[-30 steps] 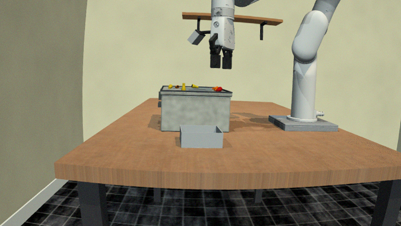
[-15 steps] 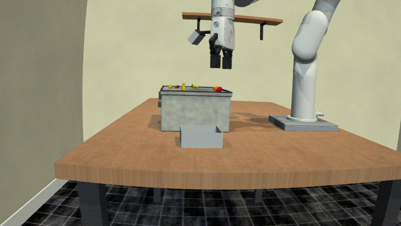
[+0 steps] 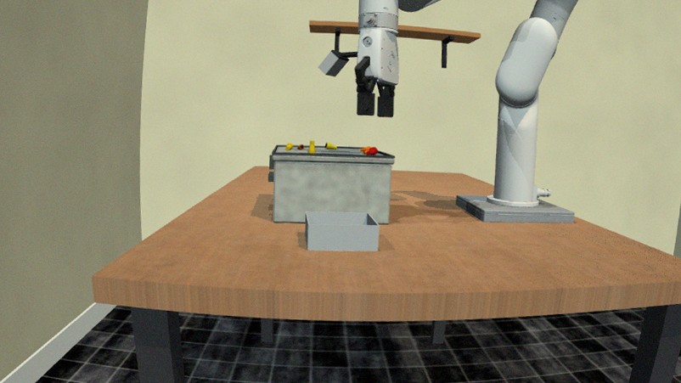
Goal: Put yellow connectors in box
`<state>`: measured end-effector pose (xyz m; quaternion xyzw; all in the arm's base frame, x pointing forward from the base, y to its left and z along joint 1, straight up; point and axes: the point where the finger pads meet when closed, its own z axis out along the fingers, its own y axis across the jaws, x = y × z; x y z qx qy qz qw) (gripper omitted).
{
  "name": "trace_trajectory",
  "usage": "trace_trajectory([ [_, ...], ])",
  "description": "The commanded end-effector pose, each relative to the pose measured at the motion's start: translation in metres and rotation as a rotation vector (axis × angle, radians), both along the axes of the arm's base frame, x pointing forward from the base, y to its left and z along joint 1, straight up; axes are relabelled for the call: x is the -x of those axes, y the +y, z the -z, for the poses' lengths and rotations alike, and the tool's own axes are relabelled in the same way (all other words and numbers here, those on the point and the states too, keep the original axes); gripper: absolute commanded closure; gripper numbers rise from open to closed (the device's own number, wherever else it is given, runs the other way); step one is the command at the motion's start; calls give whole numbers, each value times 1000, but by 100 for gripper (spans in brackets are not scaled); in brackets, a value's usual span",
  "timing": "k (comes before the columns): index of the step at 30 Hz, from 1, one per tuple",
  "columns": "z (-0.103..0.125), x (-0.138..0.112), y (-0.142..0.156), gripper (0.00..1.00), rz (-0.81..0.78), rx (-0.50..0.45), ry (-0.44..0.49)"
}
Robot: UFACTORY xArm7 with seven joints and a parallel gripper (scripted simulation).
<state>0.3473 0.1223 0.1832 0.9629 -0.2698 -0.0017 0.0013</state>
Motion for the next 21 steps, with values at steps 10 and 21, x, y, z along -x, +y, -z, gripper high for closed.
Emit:
trace_trajectory([
  [10,-3,-2,0,0,11,-1,-3],
  [21,-44,-38,-33,0,368,-7,0],
])
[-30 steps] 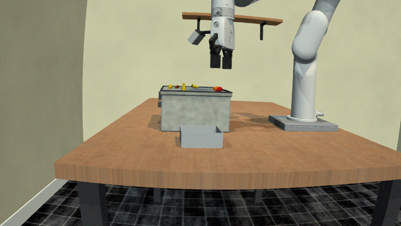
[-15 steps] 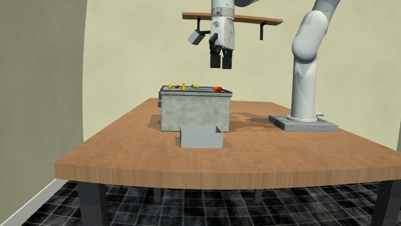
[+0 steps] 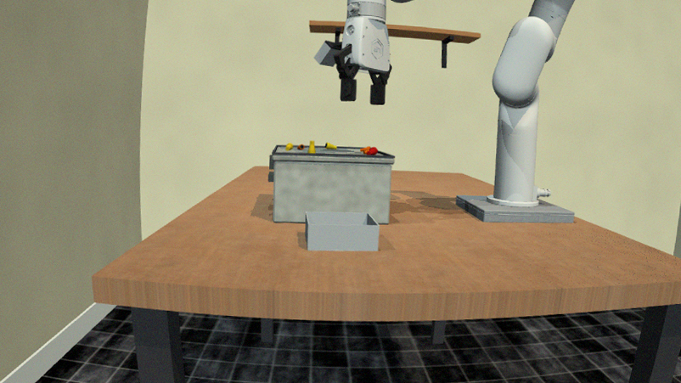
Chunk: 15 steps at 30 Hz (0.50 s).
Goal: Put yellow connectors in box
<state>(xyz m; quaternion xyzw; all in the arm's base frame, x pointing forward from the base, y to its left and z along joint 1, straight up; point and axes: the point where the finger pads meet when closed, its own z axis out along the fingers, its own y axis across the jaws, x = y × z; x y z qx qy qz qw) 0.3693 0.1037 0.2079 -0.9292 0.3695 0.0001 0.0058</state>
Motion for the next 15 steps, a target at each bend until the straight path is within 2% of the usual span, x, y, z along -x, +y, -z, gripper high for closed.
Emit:
trace_trajectory([
  [1,-21,-17,-16,0,173,4,9],
  [8,-50,-37,-46,0,420,4,10],
  [10,-50,-37,-46,0,420,4,10],
  [11,-61,-43,-59,0,515,4,10],
  [15,-74,-50,-75,0,632,6,9],
])
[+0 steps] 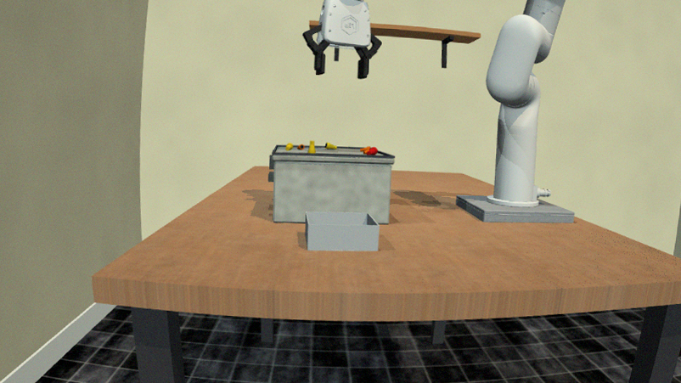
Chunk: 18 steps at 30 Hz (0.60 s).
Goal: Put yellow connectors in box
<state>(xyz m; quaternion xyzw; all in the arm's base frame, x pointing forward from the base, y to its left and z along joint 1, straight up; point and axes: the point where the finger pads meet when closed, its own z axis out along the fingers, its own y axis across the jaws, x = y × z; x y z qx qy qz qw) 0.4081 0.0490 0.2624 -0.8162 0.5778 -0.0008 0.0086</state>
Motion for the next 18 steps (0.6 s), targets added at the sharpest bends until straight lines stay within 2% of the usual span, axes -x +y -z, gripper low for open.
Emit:
trace_trajectory([
  [1,-21,-12,-22,0,169,9,13],
  [5,-35,-18,-42,0,296,11,13],
  [14,-36,-18,-43,0,308,11,13],
  [15,-36,-18,-43,100,308,11,13],
  [18,-36,-18,-43,100,308,11,13],
])
